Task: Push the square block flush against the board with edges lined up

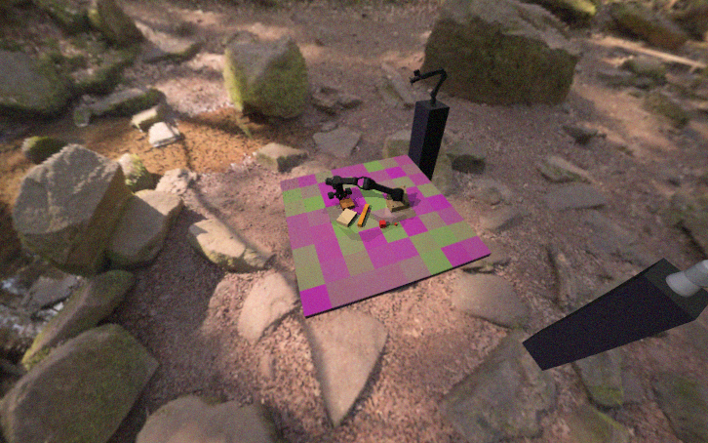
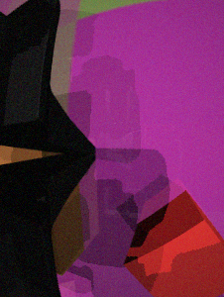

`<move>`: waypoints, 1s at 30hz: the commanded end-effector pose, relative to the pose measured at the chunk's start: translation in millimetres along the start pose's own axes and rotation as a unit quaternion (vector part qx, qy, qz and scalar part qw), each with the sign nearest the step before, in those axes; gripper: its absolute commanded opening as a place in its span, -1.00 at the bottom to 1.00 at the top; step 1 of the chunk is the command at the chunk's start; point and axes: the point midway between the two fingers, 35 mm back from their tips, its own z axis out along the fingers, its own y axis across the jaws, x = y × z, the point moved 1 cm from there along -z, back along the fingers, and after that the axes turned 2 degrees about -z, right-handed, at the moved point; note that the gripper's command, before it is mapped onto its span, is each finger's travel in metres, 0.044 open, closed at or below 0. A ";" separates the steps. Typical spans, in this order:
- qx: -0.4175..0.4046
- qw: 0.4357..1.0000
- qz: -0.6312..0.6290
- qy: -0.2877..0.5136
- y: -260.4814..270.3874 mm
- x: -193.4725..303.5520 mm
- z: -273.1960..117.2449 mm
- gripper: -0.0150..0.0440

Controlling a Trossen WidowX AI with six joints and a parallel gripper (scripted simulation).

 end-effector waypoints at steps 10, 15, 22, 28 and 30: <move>0.002 1.000 0.002 0.004 0.9 17.1 2.1 -0.49; 0.002 1.000 0.002 0.004 1.3 22.2 2.1 -0.49; 0.002 1.000 0.002 0.004 1.6 29.5 2.0 -0.49; 0.003 1.000 0.002 0.004 1.7 35.7 2.0 -0.49; 0.003 1.000 0.002 0.004 1.7 37.7 2.0 -0.49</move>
